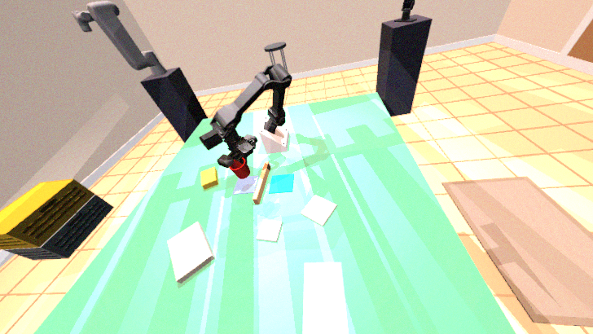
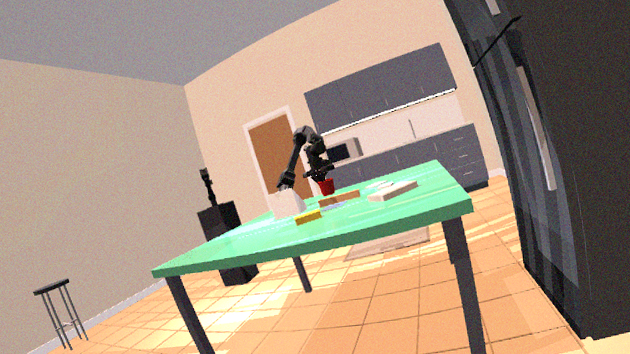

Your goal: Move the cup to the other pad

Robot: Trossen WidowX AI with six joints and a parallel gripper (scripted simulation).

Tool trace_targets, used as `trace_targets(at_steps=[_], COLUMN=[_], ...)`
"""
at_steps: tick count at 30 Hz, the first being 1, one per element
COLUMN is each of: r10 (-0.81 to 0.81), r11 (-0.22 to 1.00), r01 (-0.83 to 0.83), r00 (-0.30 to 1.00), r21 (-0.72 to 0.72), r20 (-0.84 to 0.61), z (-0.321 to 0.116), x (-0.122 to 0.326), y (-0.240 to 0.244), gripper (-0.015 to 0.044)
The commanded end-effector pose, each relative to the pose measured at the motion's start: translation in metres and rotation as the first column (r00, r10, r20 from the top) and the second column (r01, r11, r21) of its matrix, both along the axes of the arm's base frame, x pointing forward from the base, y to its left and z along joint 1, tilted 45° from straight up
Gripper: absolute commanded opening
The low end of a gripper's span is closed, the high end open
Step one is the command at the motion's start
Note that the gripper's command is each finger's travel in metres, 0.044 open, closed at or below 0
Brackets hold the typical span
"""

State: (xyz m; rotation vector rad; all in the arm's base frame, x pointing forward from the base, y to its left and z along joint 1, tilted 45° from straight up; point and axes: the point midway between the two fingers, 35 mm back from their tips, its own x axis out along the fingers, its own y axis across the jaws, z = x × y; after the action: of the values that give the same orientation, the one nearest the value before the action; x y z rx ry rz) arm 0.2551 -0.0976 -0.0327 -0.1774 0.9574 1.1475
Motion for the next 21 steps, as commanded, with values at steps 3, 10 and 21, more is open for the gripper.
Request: trace_targets(at_steps=[3, 10, 21], r10=[-0.005, -0.005, -0.005], r11=[1.0, 1.0, 1.0], r01=[0.005, 0.005, 0.005], r00=[1.0, 1.0, 1.0], r21=[-0.001, -0.001, 0.0], r20=[0.004, 0.004, 0.005], z=[0.012, 0.023, 0.042], x=[0.002, 0.006, 0.011], y=[0.01, 0.021, 0.04], gripper=[0.0, 0.0, 0.0])
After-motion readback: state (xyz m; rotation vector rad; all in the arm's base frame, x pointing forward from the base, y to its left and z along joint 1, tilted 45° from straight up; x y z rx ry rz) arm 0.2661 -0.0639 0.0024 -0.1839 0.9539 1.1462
